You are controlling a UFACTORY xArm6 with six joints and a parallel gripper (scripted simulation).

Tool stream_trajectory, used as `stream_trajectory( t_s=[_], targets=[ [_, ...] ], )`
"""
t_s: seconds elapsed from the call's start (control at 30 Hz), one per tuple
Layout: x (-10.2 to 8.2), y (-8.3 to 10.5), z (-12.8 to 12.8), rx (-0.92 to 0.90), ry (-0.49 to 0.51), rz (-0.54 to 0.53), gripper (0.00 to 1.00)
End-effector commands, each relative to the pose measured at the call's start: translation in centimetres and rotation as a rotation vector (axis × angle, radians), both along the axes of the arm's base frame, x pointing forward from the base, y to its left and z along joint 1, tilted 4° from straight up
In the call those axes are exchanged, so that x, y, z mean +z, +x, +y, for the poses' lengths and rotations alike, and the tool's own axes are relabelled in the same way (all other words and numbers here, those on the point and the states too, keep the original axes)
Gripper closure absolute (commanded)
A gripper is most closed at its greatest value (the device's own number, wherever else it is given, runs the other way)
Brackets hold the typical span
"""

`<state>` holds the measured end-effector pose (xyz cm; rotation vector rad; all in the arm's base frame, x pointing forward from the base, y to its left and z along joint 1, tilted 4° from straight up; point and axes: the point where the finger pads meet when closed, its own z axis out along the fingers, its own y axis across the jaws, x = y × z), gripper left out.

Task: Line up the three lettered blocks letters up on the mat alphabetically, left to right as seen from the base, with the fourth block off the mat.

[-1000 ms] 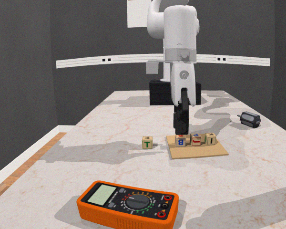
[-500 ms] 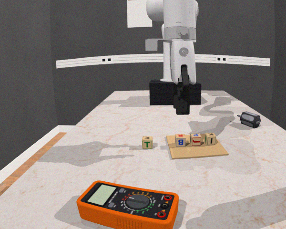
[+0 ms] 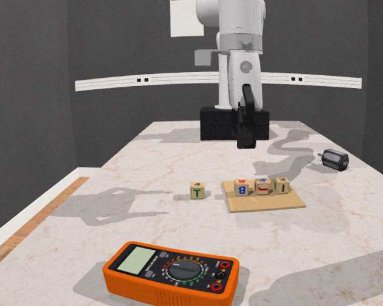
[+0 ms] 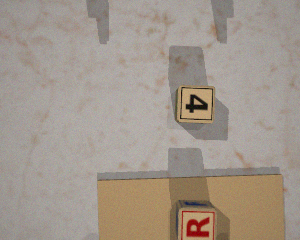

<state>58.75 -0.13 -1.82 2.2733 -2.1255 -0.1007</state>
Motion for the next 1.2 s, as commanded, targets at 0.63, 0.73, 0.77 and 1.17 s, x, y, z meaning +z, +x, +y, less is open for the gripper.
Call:
stream_trajectory(
  t_s=[0.63, 0.73, 0.77, 1.17],
  targets=[
    [4.7, 0.5, -0.1, 0.0, 0.0, -0.007, 0.0],
    [5.7, 0.6, -0.1, 0.0, 0.0, -0.007, 0.0],
    [5.7, 0.6, -0.1, 0.0, 0.0, -0.007, 0.0],
    [8.7, 0.8, -0.2, 0.0, 0.0, -0.007, 0.0]
  ],
)
